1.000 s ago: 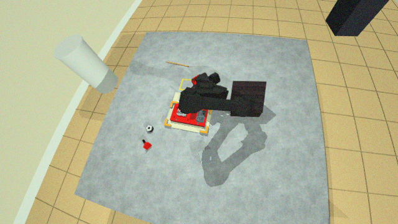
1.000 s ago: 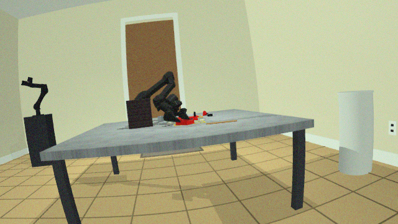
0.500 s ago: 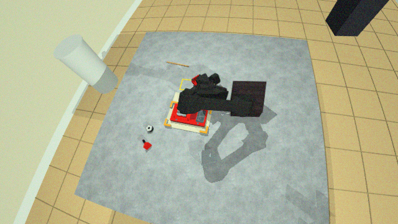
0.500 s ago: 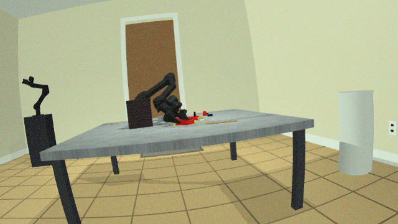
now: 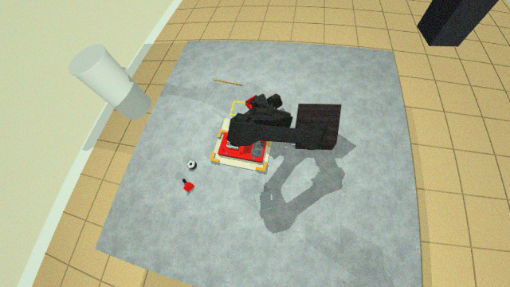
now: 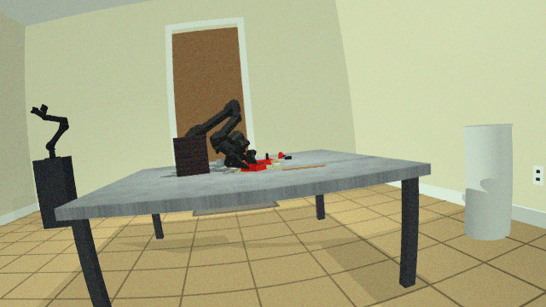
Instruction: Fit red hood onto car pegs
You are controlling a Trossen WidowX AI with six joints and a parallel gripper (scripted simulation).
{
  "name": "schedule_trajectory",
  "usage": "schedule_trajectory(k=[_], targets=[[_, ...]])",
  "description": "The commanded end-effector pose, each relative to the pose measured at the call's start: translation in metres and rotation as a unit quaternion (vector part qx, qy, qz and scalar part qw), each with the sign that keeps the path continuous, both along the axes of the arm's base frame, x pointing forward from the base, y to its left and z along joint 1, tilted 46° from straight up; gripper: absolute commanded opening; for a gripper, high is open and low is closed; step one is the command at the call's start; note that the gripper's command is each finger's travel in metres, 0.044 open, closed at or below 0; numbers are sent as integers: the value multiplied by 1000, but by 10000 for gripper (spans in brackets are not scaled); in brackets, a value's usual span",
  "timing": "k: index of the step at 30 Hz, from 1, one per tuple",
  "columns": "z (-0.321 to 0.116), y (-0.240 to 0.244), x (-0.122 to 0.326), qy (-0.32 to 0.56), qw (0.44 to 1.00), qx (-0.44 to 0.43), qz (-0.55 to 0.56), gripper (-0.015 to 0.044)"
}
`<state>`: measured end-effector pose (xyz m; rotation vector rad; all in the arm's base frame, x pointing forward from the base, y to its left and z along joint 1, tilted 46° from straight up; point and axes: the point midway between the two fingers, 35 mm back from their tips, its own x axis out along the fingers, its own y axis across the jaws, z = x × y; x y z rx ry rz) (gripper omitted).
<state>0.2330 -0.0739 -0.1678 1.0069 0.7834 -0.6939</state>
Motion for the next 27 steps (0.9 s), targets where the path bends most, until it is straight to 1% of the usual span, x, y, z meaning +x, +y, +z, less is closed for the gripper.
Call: schedule_trajectory(k=[1, 7, 8, 27], targets=[[2, -2, 1, 0, 1000, 0, 1, 170], [9, -11, 2, 1, 1000, -1, 1, 12], [11, -12, 2, 1, 1000, -1, 1, 0], [37, -41, 1, 1, 1000, -1, 1, 0]])
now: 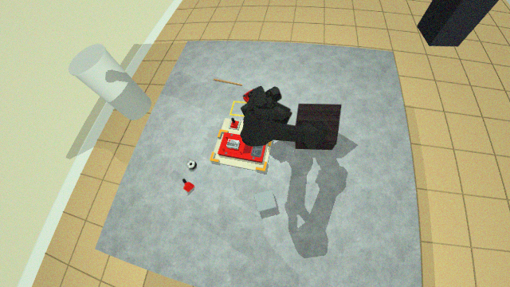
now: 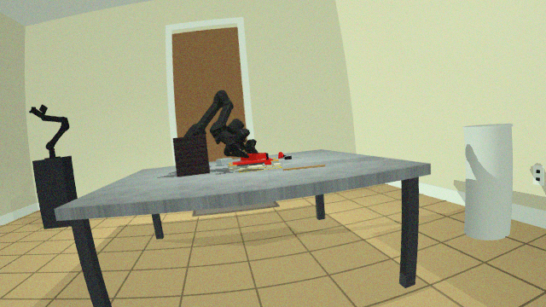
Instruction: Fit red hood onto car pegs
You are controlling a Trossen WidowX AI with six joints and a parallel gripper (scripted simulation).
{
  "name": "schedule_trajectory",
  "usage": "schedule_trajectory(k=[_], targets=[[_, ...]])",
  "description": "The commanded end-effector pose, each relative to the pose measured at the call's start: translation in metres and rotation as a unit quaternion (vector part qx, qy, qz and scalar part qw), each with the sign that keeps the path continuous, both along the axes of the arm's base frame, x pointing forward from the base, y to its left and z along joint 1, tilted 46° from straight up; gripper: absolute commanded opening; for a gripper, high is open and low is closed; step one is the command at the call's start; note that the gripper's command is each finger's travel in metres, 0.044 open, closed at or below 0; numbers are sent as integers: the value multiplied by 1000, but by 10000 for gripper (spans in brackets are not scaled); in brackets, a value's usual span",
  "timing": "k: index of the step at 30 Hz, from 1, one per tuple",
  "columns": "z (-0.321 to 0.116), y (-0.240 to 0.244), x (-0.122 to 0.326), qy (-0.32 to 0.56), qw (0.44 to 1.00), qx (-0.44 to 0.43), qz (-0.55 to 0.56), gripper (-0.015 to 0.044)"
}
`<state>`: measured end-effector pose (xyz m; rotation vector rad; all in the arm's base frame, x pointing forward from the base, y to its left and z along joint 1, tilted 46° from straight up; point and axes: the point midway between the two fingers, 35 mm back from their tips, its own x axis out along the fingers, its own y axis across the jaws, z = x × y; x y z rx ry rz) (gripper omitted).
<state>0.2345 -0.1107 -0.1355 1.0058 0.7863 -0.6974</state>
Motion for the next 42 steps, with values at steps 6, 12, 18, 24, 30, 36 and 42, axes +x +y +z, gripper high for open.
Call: schedule_trajectory(k=[6, 12, 18, 24, 30, 36, 42], targets=[[13, -12, -3, -2, 1000, -2, 1, 0], [20, -19, -6, -4, 1000, -2, 1, 0], [18, -18, -5, 2, 999, -21, 30, 0], [18, -17, -5, 12, 994, -59, 87, 0], [18, -17, -5, 22, 984, -96, 145, 0], [18, -17, -5, 32, 970, -133, 202, 0], [17, -17, -5, 42, 950, -170, 258, 0]])
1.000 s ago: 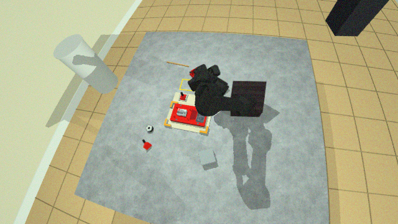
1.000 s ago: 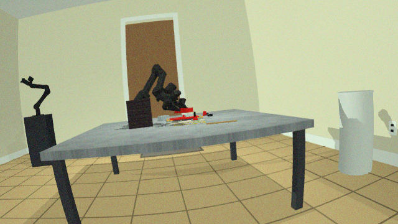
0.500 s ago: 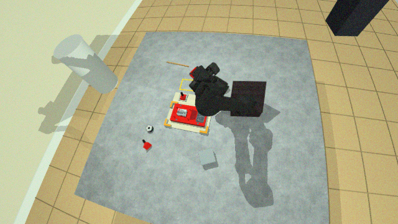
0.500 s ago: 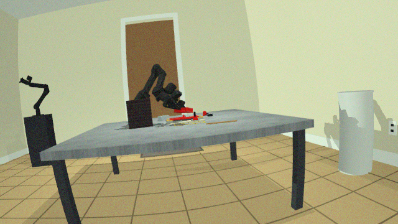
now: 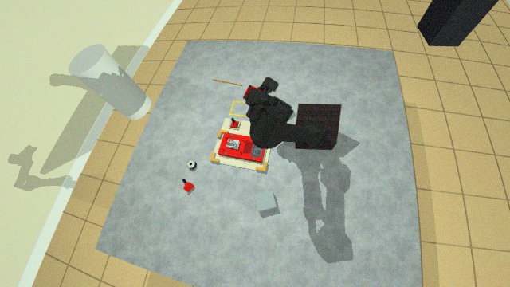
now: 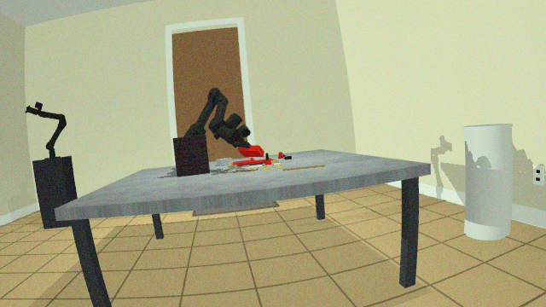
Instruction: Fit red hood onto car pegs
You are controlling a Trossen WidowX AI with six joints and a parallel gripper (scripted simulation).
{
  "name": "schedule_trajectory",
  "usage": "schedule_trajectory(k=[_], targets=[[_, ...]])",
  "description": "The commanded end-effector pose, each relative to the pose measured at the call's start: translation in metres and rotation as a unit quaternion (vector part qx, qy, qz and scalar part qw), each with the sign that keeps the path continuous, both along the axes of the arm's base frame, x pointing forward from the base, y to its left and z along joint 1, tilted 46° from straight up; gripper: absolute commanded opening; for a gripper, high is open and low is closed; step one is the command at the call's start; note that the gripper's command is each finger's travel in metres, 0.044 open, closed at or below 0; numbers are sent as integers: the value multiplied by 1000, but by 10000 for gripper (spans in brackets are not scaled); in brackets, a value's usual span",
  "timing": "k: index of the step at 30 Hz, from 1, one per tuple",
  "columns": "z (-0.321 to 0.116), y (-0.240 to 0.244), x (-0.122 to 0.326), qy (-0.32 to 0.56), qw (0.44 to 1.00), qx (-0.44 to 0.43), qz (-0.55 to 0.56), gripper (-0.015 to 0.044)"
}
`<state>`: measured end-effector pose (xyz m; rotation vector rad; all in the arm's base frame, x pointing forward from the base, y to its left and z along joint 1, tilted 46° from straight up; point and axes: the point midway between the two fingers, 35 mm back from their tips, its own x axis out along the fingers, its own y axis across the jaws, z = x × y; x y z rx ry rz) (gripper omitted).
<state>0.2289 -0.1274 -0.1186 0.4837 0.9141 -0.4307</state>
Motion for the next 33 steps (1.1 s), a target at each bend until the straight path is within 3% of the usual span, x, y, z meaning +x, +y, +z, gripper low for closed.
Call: schedule_trajectory(k=[1, 17, 33], targets=[[1, 0, 1, 4, 999, -23, 35, 0], [0, 0, 1, 31, 973, -125, 190, 0], [0, 0, 1, 58, 913, -222, 338, 0]])
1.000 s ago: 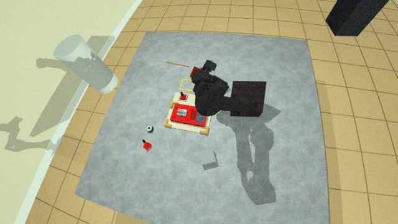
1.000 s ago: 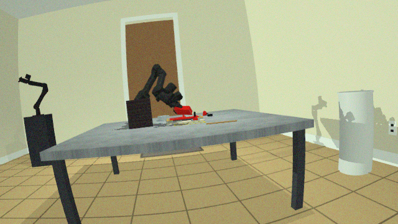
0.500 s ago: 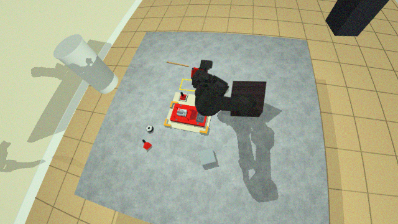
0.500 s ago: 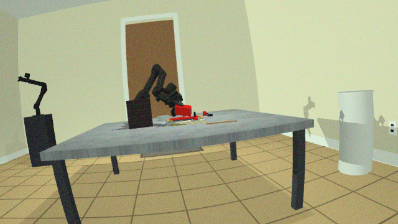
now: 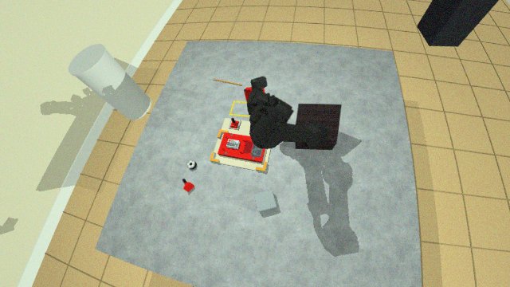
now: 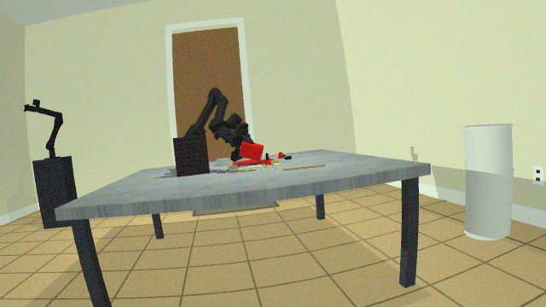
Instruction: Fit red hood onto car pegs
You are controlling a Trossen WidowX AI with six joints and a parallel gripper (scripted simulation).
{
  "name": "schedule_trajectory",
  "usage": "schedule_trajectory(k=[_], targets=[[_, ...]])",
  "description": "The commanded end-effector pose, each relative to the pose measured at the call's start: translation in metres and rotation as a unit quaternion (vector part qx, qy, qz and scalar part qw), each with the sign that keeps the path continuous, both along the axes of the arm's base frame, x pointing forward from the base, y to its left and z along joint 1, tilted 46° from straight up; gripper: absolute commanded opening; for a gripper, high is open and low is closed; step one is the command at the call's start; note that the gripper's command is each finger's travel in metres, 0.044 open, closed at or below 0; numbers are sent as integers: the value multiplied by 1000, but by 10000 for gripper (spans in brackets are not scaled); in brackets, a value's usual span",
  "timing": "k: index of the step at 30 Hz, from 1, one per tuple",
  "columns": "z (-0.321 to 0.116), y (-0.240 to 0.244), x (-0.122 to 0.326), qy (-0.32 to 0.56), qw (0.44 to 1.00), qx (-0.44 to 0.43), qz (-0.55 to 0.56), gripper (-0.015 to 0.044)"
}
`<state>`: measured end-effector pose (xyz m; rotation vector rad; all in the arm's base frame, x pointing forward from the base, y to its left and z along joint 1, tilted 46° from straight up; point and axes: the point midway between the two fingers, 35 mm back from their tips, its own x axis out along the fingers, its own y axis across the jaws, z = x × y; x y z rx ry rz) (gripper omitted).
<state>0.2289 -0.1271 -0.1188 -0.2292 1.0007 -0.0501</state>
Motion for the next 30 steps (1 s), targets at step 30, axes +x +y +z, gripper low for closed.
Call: schedule_trajectory(k=[30], targets=[[-8, 13, -1, 63, 899, -238, 363, 0]])
